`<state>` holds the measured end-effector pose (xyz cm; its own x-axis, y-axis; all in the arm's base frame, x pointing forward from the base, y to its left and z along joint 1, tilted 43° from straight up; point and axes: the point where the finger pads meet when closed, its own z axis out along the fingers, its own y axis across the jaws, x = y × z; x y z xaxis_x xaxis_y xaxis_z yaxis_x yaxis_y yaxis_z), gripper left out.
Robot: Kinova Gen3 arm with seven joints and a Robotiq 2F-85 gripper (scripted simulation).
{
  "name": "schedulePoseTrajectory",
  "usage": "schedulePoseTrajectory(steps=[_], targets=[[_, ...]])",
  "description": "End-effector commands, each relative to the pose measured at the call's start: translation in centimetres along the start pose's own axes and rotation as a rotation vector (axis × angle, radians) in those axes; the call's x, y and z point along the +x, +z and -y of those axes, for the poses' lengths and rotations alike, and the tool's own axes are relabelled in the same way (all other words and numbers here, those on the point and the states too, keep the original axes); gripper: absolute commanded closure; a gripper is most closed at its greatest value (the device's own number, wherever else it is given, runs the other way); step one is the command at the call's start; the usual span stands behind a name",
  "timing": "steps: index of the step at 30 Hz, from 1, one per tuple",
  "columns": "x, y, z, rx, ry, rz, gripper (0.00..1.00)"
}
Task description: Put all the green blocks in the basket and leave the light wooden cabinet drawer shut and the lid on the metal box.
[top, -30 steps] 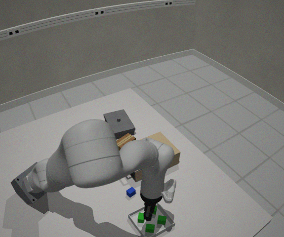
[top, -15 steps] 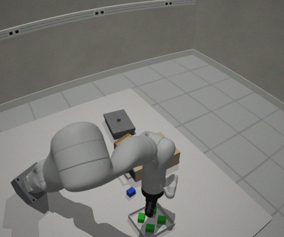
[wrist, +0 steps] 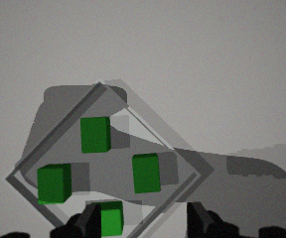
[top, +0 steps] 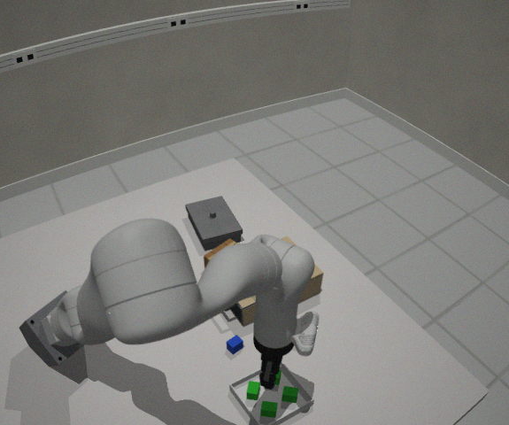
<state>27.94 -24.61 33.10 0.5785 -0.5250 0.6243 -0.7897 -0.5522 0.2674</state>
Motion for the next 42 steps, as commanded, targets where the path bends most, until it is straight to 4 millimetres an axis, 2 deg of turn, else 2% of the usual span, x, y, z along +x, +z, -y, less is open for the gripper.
schedulePoseTrajectory(steps=[1, 15, 19, 30, 32, 42], targets=[[-0.1, -0.2, 0.1, 0.004, -0.001, 0.003, 0.43], [-0.3, 0.1, 1.1, 0.004, 0.022, 0.013, 0.43], [-0.6, 0.2, 1.9, 0.004, 0.058, 0.019, 0.43], [-1.5, 0.8, 5.2, -0.014, 0.142, 0.035, 0.43], [-1.5, 0.8, 5.2, -0.014, 0.142, 0.035, 0.43], [-3.5, 1.3, 10.1, -0.022, 0.262, 0.050, 0.43]])
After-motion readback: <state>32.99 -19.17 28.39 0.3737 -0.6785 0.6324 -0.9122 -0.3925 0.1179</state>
